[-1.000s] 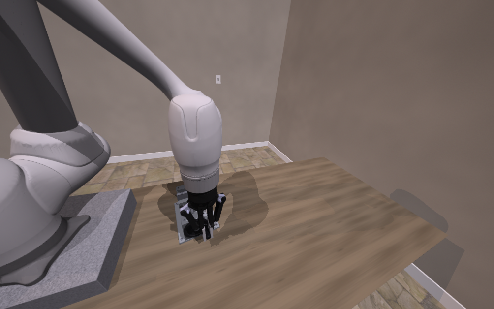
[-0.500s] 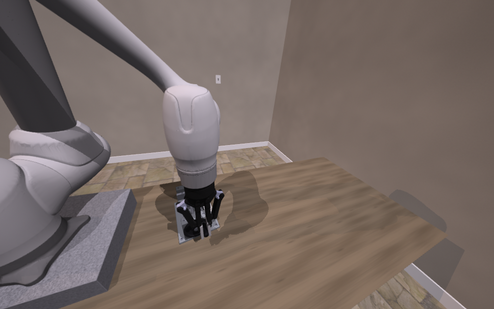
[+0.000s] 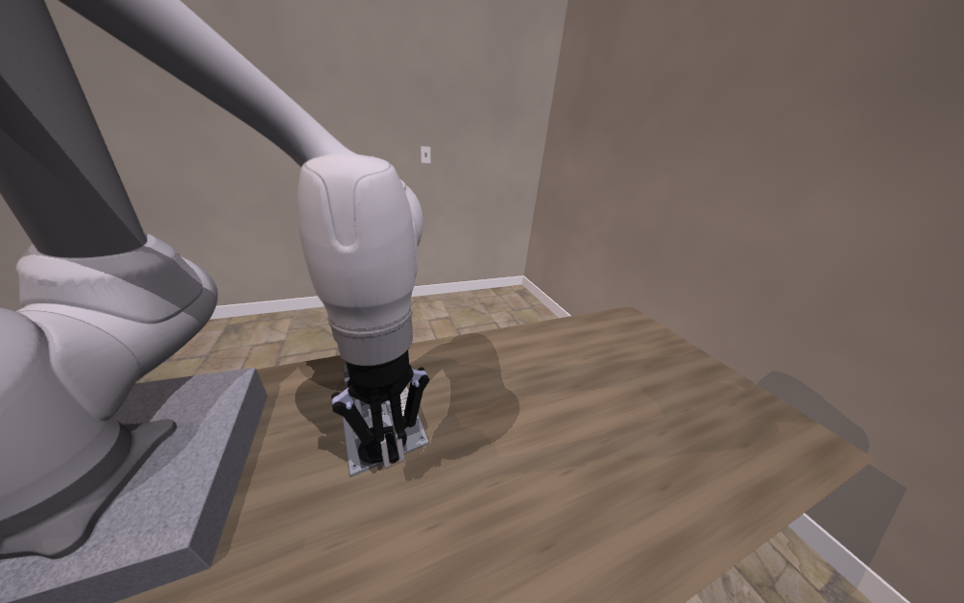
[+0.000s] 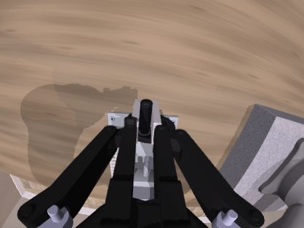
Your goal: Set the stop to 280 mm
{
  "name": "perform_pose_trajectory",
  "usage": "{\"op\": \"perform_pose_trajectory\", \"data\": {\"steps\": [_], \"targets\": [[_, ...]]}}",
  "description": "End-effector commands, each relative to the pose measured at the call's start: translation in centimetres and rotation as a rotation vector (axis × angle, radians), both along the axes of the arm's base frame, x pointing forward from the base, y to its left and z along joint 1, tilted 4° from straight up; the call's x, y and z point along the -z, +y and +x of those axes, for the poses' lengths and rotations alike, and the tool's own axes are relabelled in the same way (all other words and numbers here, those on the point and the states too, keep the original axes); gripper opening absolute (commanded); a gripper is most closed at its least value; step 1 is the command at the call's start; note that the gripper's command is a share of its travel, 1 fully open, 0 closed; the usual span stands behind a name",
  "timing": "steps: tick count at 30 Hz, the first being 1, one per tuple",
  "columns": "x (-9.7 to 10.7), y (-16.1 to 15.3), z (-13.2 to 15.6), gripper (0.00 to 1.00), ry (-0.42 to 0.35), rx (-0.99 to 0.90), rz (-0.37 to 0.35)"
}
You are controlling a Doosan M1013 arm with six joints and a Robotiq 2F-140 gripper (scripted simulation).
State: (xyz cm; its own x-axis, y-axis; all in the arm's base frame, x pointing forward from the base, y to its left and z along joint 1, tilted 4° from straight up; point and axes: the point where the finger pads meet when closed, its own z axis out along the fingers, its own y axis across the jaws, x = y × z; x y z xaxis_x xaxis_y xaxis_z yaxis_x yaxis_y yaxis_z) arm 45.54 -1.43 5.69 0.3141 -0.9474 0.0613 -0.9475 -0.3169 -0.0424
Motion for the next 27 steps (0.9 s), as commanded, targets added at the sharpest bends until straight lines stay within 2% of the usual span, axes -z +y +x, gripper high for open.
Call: {"op": "perform_pose_trajectory", "data": {"steps": [1,11,27], "targets": [[-0.1,-0.2,-0.5,0.04,0.002,-0.001,-0.001],[0.1,-0.6,-1.9,0.04,0.002,-0.001,-0.001],[2.1,-1.2,-3.3,0.04,0.002,-0.001,-0.001]]}}
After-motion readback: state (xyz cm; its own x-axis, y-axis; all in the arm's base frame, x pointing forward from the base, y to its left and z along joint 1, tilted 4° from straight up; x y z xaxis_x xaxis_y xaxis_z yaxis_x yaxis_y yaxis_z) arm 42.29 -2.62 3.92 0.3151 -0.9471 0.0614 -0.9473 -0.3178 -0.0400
